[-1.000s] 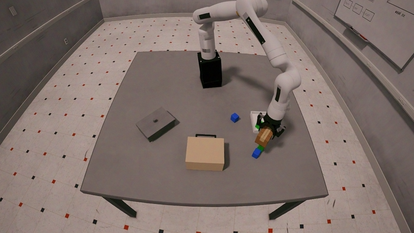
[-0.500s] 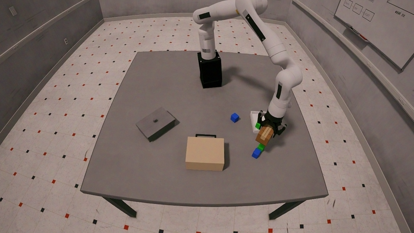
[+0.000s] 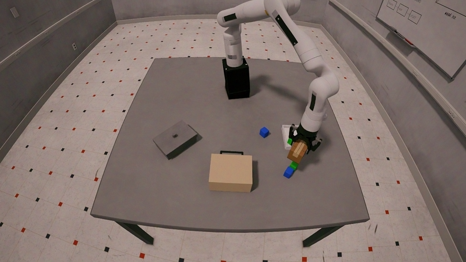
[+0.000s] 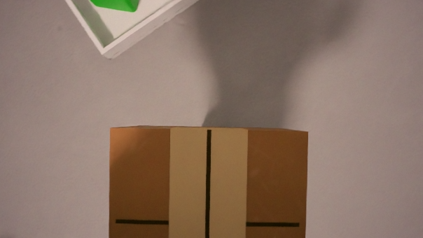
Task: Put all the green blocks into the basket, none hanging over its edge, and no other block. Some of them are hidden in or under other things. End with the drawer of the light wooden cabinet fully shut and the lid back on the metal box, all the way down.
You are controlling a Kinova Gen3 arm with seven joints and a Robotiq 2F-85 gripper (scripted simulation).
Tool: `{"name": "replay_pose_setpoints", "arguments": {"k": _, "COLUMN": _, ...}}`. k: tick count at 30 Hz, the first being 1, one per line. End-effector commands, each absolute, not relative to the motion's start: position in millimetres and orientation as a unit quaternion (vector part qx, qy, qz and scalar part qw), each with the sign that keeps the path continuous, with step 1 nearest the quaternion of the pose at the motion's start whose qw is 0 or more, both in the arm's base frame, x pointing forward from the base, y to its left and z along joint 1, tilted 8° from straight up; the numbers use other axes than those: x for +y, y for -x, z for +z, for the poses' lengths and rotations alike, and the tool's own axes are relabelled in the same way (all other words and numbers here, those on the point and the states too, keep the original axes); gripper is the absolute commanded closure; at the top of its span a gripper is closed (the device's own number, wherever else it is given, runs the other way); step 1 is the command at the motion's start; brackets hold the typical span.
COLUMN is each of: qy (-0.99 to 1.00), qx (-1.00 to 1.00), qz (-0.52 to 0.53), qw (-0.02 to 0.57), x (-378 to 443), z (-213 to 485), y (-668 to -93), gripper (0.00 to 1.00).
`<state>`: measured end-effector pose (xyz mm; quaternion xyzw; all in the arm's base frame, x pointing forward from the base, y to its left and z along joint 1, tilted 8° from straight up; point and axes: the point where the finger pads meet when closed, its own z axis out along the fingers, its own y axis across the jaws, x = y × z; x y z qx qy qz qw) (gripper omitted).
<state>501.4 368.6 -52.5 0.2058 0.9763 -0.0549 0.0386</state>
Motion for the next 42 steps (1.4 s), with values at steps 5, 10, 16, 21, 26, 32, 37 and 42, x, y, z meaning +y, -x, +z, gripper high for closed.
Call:
{"name": "replay_pose_setpoints", "arguments": {"k": 5, "qy": -0.165, "qx": 0.984, "qz": -0.051, "qw": 0.039, "x": 360, "z": -48, "y": -500, "gripper": 0.33}}
{"name": "replay_pose_setpoints", "arguments": {"k": 10, "qy": -0.121, "qx": 0.991, "qz": -0.05, "qw": 0.038, "x": 349, "z": -46, "y": -496, "gripper": 0.33}}
{"name": "replay_pose_setpoints", "arguments": {"k": 16, "qy": -0.078, "qx": 0.995, "qz": -0.05, "qw": 0.038, "x": 338, "z": -44, "y": -492, "gripper": 0.33}}
{"name": "replay_pose_setpoints", "arguments": {"k": 21, "qy": -0.017, "qx": 0.998, "qz": -0.051, "qw": 0.036, "x": 323, "z": -43, "y": -484, "gripper": 0.33}}
{"name": "replay_pose_setpoints", "arguments": {"k": 26, "qy": 0.048, "qx": 0.997, "qz": -0.053, "qw": 0.033, "x": 306, "z": -41, "y": -473, "gripper": 0.33}}
{"name": "replay_pose_setpoints", "arguments": {"k": 32, "qy": 0.098, "qx": 0.993, "qz": -0.056, "qw": 0.029, "x": 292, "z": -41, "y": -463, "gripper": 0.33}}
{"name": "replay_pose_setpoints", "arguments": {"k": 37, "qy": 0.156, "qx": 0.986, "qz": -0.06, "qw": 0.023, "x": 277, "z": -40, "y": -450, "gripper": 0.33}}
{"name": "replay_pose_setpoints", "arguments": {"k": 42, "qy": 0.203, "qx": 0.977, "qz": -0.064, "qw": 0.017, "x": 264, "z": -40, "y": -438, "gripper": 0.33}}
